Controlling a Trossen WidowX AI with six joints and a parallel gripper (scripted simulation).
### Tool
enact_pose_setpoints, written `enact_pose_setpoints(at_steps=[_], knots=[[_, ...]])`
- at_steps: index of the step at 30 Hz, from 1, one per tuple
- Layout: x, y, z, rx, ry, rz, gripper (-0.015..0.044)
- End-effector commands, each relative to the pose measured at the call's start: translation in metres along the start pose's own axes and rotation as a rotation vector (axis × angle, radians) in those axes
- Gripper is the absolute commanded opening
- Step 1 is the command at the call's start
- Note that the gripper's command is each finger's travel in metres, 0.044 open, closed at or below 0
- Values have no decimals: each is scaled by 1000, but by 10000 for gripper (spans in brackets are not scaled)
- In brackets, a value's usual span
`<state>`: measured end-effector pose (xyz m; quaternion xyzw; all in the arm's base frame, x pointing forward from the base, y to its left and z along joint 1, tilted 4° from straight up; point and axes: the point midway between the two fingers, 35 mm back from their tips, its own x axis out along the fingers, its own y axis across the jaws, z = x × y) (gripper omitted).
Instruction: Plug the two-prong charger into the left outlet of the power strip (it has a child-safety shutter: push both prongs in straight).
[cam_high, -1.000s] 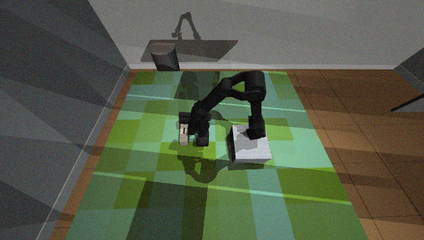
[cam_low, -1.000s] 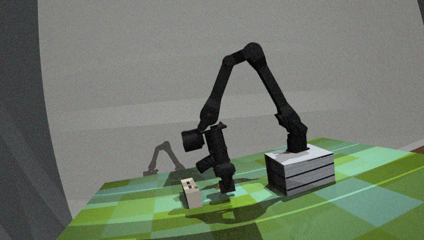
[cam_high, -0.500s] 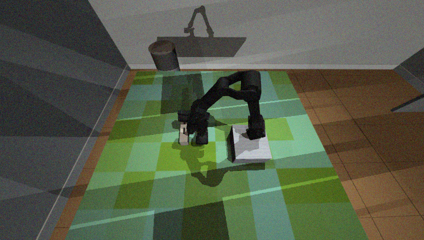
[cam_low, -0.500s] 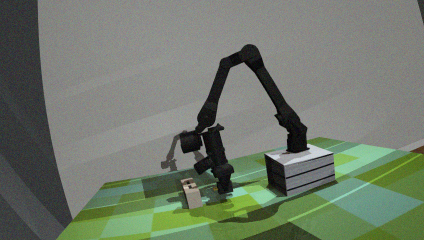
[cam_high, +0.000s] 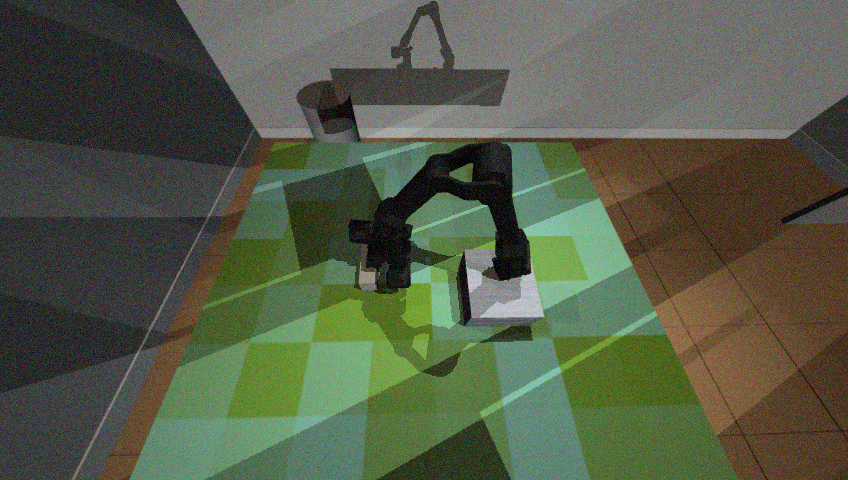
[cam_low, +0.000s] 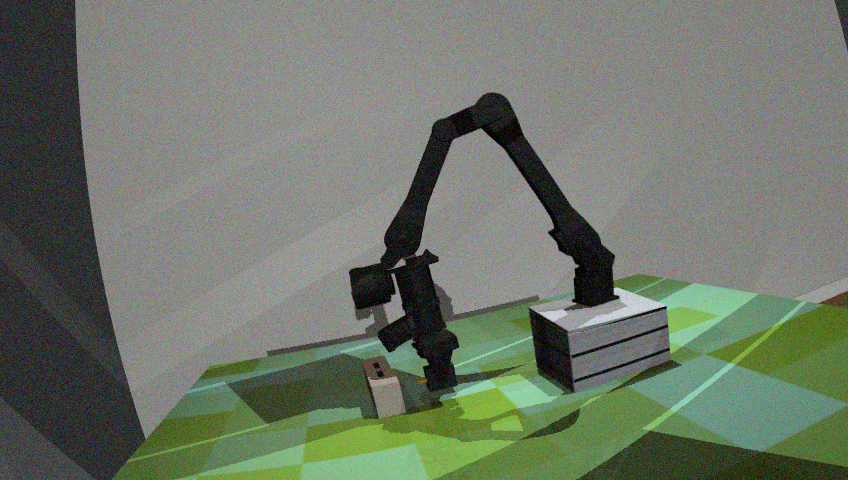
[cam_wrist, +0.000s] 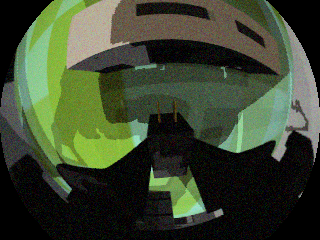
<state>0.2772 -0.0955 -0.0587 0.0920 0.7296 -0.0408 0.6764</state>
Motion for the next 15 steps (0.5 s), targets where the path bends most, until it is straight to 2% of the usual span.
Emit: enact_pose_setpoints(at_steps=[1, 15], knots=[[0, -2, 5, -10, 1, -3, 0], [1, -5, 20, -26, 1, -4, 0]])
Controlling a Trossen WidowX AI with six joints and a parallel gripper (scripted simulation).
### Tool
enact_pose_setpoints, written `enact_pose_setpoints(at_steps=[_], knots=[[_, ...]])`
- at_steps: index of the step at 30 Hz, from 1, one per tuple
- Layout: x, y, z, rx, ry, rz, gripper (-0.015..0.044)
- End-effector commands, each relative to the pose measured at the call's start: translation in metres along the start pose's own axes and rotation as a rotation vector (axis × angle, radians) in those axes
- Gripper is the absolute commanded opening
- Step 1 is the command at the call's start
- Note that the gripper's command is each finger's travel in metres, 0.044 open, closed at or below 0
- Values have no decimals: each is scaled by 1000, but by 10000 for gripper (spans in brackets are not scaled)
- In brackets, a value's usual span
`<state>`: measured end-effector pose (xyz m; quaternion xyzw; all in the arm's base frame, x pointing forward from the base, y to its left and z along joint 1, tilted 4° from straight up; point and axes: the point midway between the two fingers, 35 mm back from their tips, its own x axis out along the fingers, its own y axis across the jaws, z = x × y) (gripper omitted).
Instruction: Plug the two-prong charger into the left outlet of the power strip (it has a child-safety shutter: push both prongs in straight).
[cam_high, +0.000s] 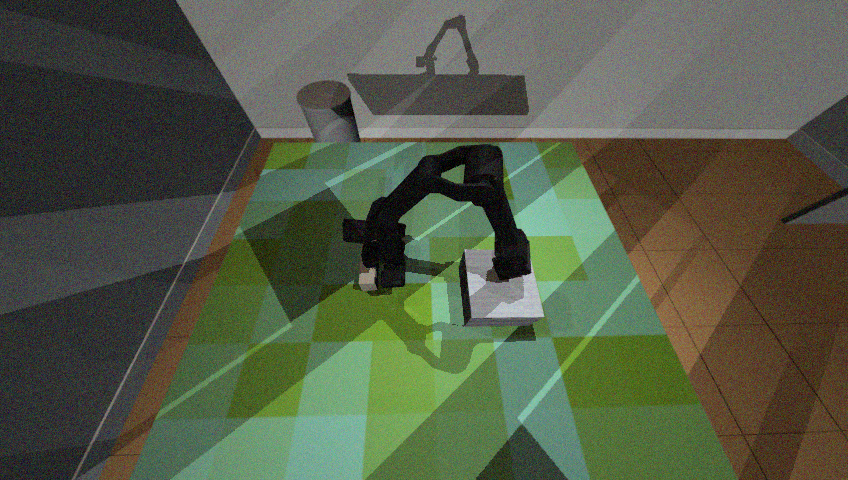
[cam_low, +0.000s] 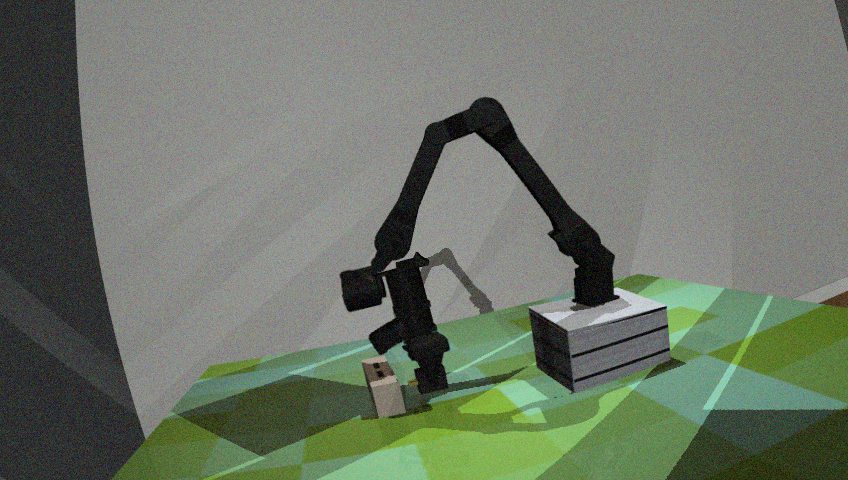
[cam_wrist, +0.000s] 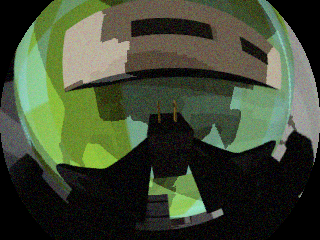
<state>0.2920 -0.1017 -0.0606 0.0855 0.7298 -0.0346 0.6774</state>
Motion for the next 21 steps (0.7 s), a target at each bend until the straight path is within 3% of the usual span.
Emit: enact_pose_setpoints(at_steps=[1, 21], knots=[[0, -2, 5, -9, 2, -3, 0], [1, -4, 10, -15, 1, -4, 0]])
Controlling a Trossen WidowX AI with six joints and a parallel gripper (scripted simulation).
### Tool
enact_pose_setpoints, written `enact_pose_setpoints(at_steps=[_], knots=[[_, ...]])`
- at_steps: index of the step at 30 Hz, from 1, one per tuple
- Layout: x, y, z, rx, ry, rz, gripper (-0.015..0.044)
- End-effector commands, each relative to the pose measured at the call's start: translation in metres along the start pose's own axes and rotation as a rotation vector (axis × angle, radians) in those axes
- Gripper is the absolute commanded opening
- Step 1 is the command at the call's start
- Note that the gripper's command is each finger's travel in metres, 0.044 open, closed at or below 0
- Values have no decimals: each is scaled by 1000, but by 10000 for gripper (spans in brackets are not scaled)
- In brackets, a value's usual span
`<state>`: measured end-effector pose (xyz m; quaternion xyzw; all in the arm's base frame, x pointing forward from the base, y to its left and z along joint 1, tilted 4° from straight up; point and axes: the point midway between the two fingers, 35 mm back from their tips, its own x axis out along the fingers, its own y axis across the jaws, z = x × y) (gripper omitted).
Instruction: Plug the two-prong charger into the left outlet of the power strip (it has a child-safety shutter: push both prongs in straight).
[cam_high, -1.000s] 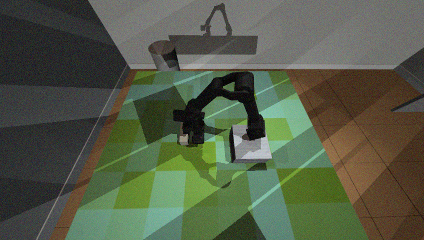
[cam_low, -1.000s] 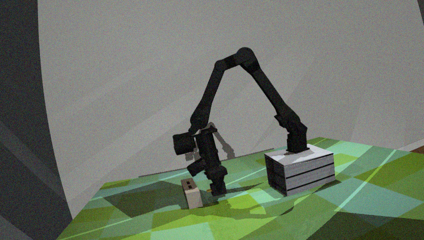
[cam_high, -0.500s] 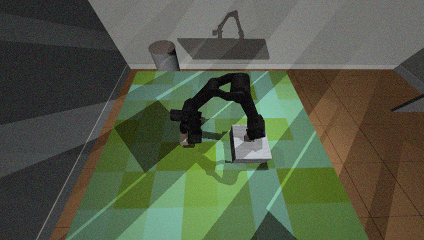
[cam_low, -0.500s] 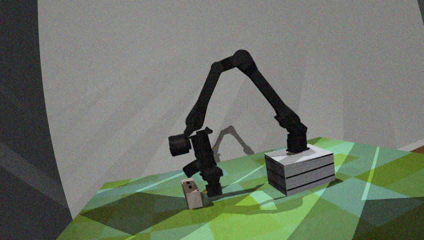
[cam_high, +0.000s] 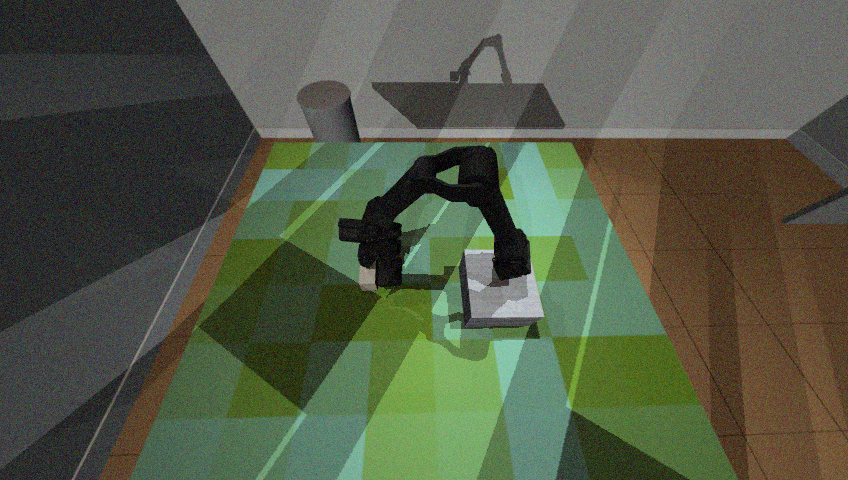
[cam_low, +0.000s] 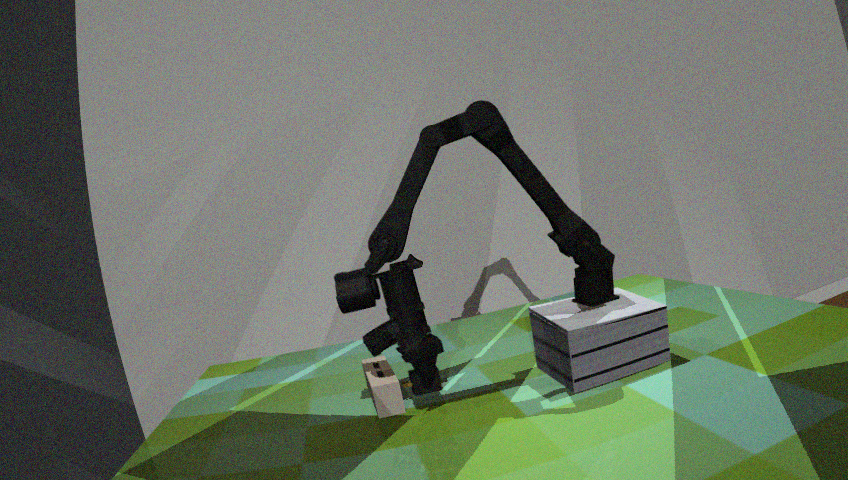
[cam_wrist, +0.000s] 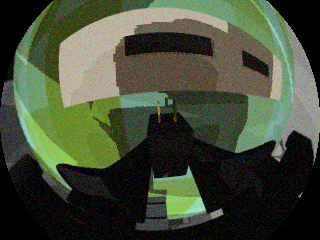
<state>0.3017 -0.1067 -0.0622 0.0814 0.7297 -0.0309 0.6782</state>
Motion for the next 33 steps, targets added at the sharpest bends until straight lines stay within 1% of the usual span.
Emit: enact_pose_setpoints(at_steps=[1, 33], knots=[[0, -1, 0, -4, 2, -3, 0], [-1, -1, 8, -4, 2, -3, 0]])
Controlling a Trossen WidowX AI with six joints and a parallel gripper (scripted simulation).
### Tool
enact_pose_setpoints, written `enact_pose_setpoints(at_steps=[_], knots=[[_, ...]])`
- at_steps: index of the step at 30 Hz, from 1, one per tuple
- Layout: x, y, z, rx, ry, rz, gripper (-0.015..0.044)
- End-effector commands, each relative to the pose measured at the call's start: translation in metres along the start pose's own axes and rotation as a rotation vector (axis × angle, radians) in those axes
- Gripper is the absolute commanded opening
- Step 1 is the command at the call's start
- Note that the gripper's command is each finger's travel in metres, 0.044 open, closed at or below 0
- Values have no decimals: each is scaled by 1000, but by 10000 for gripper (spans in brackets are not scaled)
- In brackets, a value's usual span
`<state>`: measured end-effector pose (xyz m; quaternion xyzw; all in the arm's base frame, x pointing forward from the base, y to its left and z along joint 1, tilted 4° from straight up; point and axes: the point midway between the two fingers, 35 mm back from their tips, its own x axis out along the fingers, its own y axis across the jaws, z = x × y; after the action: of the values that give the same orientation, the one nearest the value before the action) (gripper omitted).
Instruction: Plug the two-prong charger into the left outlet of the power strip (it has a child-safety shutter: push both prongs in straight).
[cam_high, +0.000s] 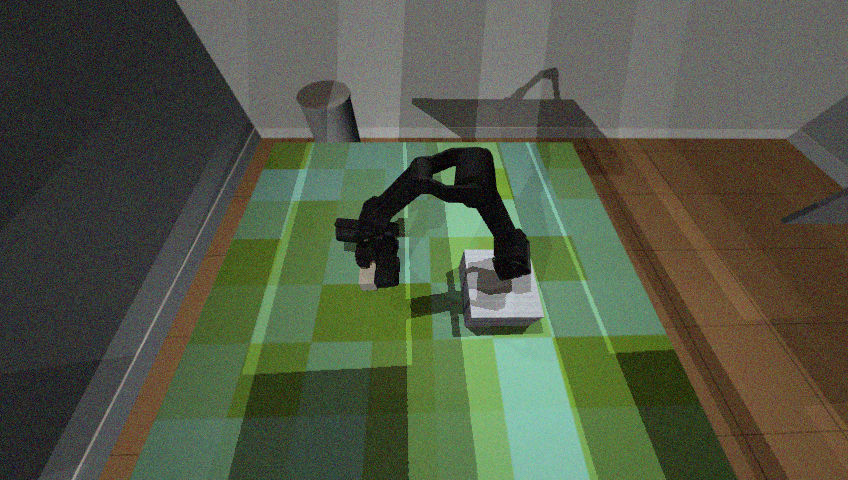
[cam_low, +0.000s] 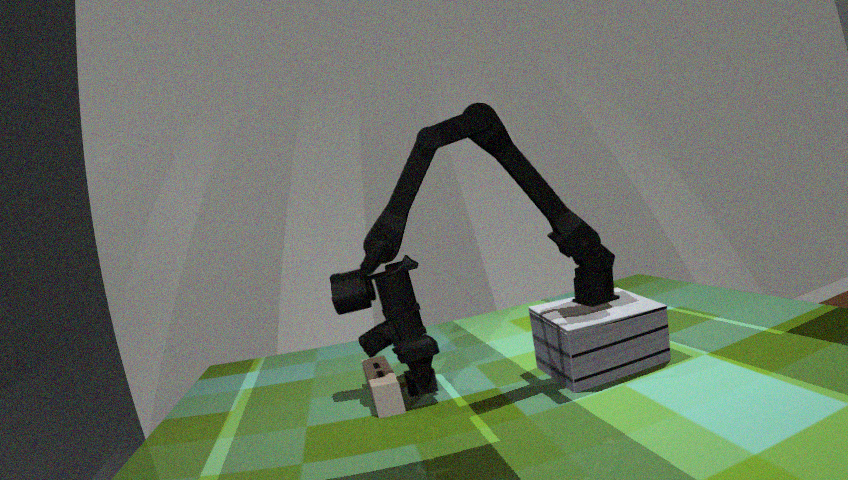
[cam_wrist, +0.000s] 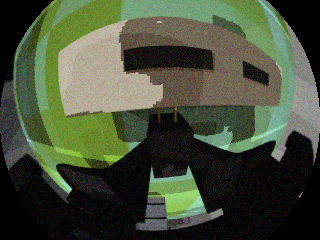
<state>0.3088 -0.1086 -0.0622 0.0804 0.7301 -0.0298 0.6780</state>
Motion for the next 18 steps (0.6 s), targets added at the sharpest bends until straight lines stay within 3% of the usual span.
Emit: enact_pose_setpoints(at_steps=[1, 18], knots=[[0, 0, 1, -1, 1, -3, 0], [0, 0, 3, -1, 1, -3, 0]])
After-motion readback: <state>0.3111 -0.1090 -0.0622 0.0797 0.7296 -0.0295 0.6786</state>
